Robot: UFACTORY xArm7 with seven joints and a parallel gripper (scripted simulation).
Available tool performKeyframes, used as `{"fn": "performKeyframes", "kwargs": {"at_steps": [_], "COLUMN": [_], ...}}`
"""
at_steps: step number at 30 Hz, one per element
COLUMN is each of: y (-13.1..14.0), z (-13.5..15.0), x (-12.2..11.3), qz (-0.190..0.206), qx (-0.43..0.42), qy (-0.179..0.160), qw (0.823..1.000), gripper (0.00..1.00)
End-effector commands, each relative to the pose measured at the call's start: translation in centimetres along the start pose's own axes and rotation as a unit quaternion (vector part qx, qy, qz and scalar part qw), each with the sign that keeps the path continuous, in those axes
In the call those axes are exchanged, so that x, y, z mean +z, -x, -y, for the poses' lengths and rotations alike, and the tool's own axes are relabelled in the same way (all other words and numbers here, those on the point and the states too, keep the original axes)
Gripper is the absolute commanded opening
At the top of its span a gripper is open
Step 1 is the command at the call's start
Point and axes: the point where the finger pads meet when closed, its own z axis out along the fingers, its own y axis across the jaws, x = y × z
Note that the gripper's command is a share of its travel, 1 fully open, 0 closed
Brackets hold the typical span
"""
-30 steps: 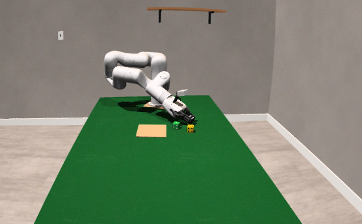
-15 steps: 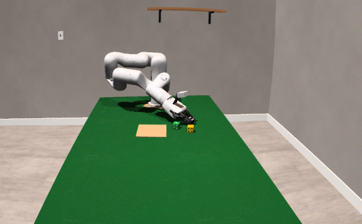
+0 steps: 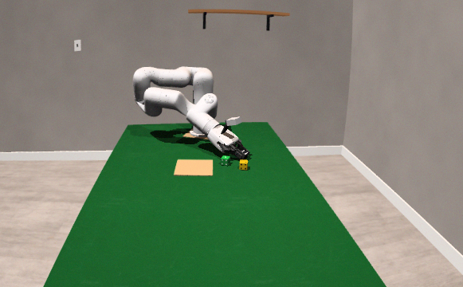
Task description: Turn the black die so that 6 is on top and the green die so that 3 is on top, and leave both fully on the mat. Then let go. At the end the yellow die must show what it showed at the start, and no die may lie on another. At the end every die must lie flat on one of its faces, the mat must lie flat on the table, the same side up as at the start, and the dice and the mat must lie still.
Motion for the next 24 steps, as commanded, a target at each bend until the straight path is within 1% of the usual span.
{"fn": "performKeyframes", "kwargs": {"at_steps": [1, 23, 24], "y": [-0.09, -0.09, -0.09], "z": [0.01, 0.01, 0.01], "x": [-0.01, -0.01, -0.01], "qz": [-0.001, -0.001, -0.001], "qx": [-0.001, -0.001, -0.001], "qy": [0.0, 0.0, 0.0], "qw": [1.0, 1.0, 1.0], "gripper": [0.27, 0.27, 0.31]}}
